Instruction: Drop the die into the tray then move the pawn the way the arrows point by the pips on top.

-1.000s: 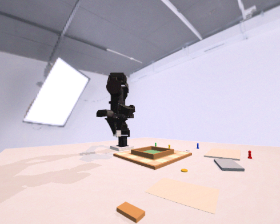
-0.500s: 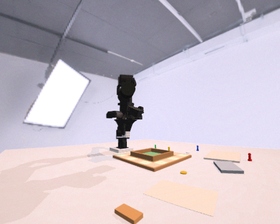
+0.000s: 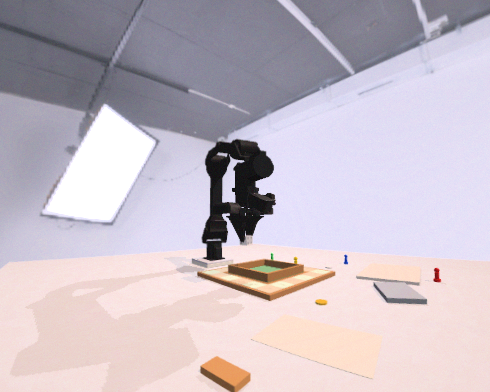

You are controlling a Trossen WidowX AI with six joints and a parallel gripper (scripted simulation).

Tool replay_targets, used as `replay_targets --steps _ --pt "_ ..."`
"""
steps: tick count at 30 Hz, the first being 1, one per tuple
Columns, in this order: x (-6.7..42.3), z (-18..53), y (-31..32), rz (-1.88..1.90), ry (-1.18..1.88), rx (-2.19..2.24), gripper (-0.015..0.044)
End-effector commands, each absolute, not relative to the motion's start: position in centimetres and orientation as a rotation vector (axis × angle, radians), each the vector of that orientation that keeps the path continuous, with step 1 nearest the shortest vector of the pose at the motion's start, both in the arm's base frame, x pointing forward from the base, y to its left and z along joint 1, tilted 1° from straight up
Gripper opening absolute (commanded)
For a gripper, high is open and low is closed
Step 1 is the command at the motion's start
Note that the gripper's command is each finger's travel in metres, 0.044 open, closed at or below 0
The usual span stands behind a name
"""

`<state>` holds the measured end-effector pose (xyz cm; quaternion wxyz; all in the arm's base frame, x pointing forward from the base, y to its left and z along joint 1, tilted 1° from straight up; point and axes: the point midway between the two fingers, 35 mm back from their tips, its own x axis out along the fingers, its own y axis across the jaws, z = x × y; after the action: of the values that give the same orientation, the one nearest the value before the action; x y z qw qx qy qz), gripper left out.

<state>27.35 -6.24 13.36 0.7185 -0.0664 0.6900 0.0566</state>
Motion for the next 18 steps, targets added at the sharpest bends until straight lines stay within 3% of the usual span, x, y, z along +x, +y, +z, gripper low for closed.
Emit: replay_targets --steps 1,18 --pt "27.4 12.9 -4.4 0.099 1.526 -0.123 0.0000" --pt "27.1 11.5 1.4 0.034 1.478 -0.041 0.0000"
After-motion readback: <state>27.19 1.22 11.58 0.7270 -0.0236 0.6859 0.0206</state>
